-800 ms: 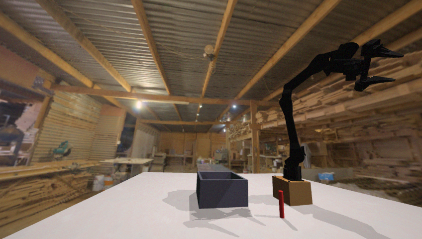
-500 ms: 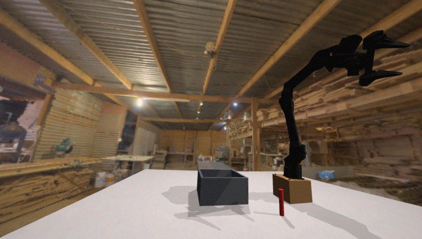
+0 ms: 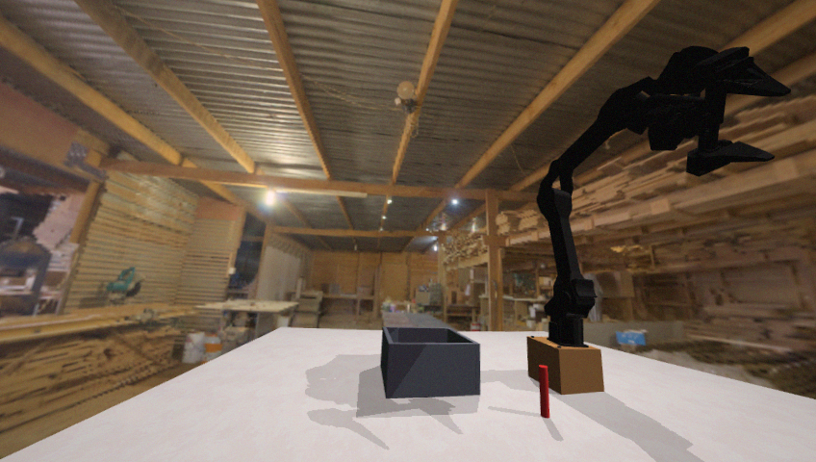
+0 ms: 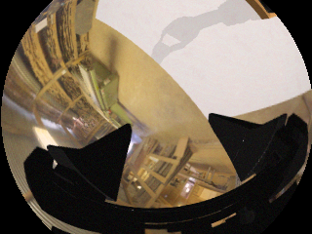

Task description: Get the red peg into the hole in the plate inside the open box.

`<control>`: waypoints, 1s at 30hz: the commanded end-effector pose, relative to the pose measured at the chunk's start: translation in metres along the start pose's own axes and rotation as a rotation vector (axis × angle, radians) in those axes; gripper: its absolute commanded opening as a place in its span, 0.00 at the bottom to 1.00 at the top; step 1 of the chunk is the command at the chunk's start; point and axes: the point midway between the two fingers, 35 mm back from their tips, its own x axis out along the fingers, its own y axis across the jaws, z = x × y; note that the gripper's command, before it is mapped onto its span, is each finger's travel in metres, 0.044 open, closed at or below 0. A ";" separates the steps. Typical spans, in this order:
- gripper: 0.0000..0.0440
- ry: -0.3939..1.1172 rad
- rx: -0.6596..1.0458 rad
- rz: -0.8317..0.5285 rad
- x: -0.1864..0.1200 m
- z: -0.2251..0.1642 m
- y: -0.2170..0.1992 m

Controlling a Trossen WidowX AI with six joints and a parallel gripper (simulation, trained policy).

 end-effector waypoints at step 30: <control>1.00 -0.510 0.128 -0.500 0.050 0.310 -0.068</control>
